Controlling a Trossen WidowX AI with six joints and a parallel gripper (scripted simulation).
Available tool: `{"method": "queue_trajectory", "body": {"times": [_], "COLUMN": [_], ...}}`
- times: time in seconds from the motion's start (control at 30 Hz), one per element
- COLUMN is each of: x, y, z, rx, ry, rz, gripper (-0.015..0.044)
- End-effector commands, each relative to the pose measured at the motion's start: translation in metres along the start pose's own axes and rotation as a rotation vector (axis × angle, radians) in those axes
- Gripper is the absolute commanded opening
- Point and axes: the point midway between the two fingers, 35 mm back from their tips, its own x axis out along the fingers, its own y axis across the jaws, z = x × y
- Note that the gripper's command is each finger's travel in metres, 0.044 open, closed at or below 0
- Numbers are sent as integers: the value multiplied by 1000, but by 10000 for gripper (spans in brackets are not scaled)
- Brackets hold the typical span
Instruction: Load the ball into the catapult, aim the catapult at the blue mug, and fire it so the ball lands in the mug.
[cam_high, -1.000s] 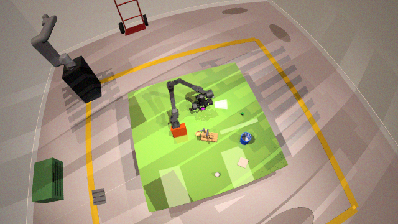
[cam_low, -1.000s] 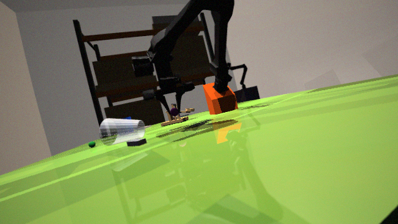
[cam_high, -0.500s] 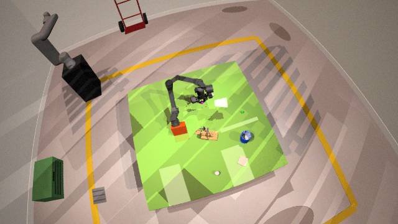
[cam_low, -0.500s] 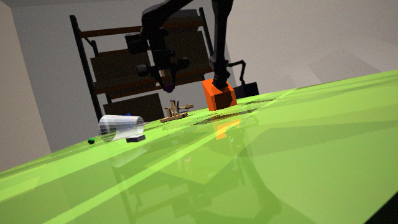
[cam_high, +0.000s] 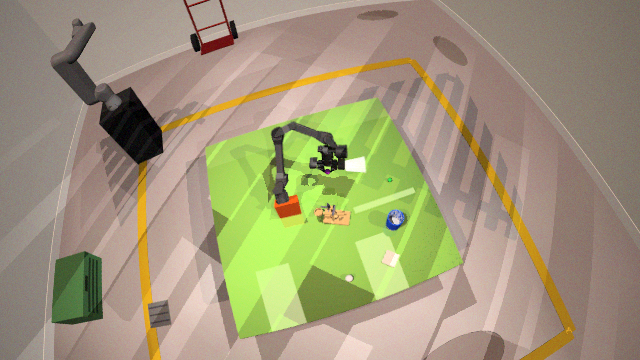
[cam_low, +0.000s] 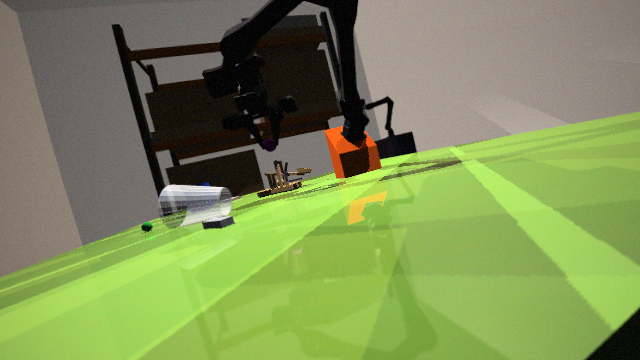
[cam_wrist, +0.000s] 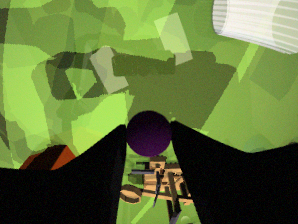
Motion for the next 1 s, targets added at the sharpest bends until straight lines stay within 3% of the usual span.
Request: {"method": "queue_trajectory", "body": {"times": [0.0, 0.97], "x": [4, 26], "y": [-5, 4], "z": [-23, -143], "rx": [157, 988], "ry": [25, 118], "rz": [19, 158], "gripper": [0, 0]}}
